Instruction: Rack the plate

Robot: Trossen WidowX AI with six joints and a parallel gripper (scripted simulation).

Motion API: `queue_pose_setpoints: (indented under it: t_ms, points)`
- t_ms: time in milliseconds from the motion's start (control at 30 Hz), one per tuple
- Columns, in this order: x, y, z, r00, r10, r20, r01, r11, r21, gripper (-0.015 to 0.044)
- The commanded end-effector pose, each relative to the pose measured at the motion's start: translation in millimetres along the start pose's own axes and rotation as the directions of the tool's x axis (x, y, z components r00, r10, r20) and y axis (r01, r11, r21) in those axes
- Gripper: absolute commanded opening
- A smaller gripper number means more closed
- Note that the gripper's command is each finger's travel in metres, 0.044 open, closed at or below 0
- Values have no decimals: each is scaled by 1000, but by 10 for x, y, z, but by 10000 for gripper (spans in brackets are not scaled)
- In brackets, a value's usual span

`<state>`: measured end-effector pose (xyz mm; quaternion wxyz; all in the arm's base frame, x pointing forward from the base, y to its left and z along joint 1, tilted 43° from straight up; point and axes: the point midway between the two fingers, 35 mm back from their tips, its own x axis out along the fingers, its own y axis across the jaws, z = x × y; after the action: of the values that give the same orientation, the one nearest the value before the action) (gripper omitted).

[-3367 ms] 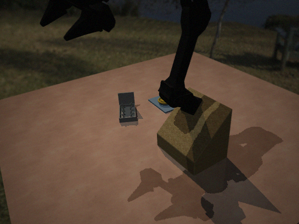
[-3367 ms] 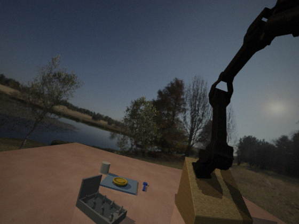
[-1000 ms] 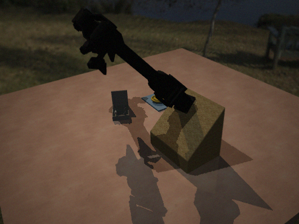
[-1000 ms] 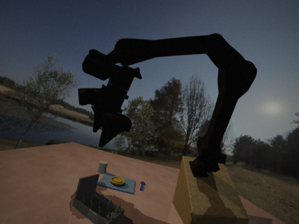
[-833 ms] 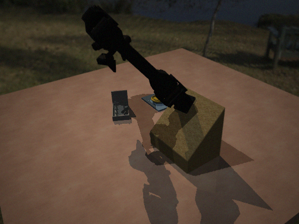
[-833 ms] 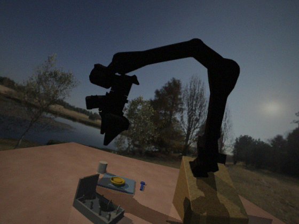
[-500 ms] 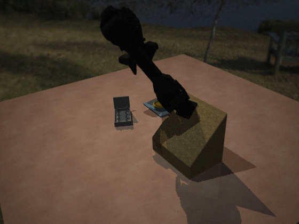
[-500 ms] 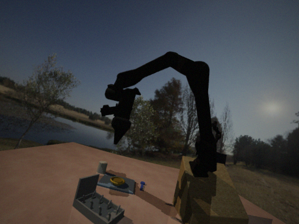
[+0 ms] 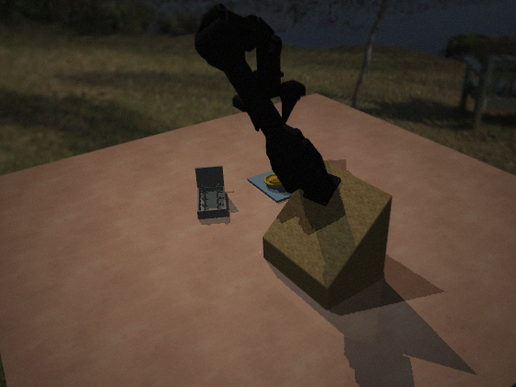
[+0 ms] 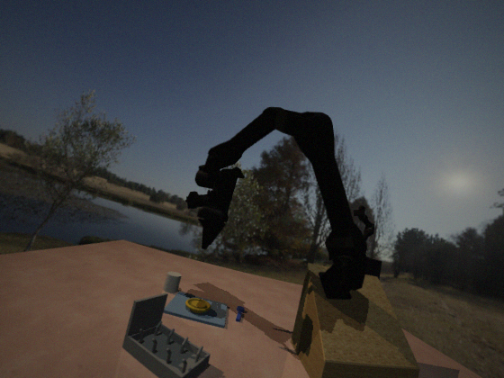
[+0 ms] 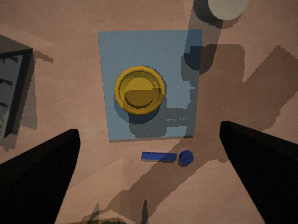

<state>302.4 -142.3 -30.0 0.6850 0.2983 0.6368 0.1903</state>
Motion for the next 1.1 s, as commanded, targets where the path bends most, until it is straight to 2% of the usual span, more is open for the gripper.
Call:
queue_pose_setpoints:
  t_ms: [0,67,133,1067]
  points:
    - [619,-7,-87,1000,20,-20,-19,1000,15,400]
    - [891,7,-144,1000,23,-20,-22,1000,15,400]
    - [996,16,-175,999,24,-21,-24,1000,15,400]
    - [1350,72,-172,999,25,-21,-25,1000,16,400]
